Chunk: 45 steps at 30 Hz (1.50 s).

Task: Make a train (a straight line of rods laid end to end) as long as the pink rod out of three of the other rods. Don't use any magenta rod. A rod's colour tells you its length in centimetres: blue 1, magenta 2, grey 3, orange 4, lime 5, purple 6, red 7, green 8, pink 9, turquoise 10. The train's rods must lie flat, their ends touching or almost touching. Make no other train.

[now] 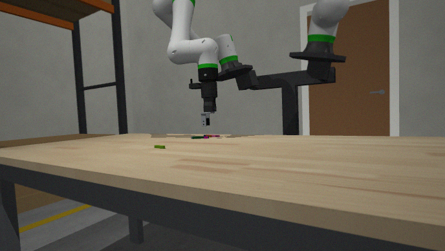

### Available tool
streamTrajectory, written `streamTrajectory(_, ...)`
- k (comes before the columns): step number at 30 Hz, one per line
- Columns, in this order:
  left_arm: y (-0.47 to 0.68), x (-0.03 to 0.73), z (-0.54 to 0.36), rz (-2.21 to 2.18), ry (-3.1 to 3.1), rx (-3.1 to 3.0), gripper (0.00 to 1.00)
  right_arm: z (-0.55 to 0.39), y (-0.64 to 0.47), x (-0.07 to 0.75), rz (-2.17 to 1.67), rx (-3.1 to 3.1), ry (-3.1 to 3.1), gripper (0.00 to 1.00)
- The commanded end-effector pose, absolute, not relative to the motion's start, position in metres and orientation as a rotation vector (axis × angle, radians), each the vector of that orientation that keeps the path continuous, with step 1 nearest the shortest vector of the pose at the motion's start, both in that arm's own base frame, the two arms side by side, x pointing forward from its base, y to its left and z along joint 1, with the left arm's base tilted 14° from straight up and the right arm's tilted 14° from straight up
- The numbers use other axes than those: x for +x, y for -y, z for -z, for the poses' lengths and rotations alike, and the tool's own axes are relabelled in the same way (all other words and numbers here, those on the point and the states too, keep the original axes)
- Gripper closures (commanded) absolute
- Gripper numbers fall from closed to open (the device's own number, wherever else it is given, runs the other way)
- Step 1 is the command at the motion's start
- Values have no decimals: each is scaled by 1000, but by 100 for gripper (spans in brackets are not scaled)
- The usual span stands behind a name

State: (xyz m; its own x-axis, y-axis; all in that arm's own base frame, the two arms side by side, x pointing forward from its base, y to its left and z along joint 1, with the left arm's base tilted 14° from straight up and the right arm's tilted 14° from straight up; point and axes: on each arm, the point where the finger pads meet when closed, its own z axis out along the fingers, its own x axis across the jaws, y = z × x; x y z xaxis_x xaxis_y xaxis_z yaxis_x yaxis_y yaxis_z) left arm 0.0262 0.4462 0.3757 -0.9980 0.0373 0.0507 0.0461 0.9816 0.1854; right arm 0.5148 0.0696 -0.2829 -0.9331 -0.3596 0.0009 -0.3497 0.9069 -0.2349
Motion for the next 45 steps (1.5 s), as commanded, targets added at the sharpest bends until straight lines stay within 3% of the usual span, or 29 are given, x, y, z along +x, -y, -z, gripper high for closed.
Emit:
streamTrajectory(1,-446,26,-377,293,3080,-65,0,282,-70,490,372,-308,-3023,0)
streamTrajectory(20,-446,26,-377,293,3080,-65,0,281,-71,438,325,148,-3011,0)
streamTrajectory(21,-446,26,-377,293,3080,-65,0,281,-71,438,325,148,-3011,46)
streamTrajectory(45,-446,26,-377,293,3080,-65,0,282,-71,438,325,148,-3011,46)
